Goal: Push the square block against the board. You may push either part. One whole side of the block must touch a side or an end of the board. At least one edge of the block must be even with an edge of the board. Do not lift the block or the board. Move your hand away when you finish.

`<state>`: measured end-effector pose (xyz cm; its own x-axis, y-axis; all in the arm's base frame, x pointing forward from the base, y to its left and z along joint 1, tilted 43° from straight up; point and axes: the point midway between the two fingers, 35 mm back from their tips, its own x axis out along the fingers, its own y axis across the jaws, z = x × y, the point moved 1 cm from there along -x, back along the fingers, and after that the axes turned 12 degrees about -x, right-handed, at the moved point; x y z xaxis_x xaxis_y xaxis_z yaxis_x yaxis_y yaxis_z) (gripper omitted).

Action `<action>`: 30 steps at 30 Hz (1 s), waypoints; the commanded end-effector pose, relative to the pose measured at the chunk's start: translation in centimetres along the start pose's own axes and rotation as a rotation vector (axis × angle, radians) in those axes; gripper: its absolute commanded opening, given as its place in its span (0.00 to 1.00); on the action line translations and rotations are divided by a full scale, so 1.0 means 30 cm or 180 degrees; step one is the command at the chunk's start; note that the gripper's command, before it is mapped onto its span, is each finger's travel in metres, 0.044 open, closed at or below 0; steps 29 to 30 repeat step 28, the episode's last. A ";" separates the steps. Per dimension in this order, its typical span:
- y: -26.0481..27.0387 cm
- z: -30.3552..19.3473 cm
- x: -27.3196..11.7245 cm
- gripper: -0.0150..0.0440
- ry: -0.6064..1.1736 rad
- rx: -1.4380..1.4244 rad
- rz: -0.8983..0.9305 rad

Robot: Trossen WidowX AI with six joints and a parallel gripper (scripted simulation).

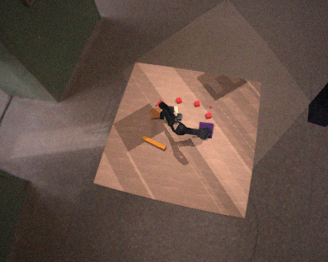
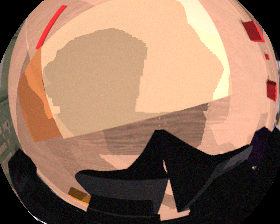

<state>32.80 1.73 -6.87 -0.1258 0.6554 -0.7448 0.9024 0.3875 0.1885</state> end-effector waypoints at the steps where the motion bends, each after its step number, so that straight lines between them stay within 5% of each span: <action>1: -0.001 0.010 0.003 0.25 0.0001 0.0026 0.0022; 30: -0.007 0.056 0.002 0.25 -0.0005 0.0025 0.0022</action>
